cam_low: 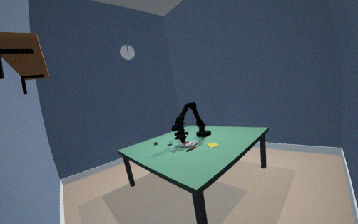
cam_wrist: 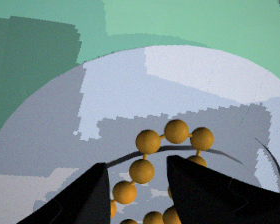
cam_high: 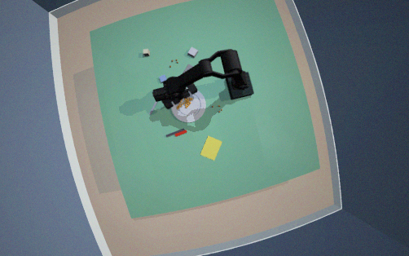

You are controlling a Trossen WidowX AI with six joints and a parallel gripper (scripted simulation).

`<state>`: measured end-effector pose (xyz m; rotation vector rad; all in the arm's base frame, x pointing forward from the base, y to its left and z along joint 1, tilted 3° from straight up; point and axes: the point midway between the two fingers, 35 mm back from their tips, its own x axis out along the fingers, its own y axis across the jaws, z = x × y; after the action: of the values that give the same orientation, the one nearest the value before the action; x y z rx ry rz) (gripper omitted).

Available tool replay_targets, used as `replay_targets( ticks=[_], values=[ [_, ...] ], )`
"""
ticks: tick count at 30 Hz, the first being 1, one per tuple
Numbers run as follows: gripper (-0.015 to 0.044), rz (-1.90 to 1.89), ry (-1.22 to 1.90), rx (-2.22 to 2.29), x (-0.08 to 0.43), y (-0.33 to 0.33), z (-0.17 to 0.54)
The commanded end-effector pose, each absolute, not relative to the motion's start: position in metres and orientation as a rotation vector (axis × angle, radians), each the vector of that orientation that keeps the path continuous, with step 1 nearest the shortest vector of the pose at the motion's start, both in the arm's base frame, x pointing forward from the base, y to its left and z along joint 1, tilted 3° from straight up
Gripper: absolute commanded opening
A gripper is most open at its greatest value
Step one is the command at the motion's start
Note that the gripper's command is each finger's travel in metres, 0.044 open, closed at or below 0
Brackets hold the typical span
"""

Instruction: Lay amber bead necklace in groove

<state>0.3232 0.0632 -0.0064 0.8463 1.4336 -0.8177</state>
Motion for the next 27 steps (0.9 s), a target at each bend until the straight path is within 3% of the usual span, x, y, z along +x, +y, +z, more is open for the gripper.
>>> replay_targets(
  ticks=[1, 10, 27],
  values=[
    [0.0061, -0.817, 1.433, 0.847, 0.3234, 0.0633, -0.0062],
    [0.0001, -0.817, 1.433, 0.847, 0.3234, 0.0633, -0.0062],
    [0.0, -0.817, 1.433, 0.847, 0.3234, 0.0633, -0.0062]
  ],
)
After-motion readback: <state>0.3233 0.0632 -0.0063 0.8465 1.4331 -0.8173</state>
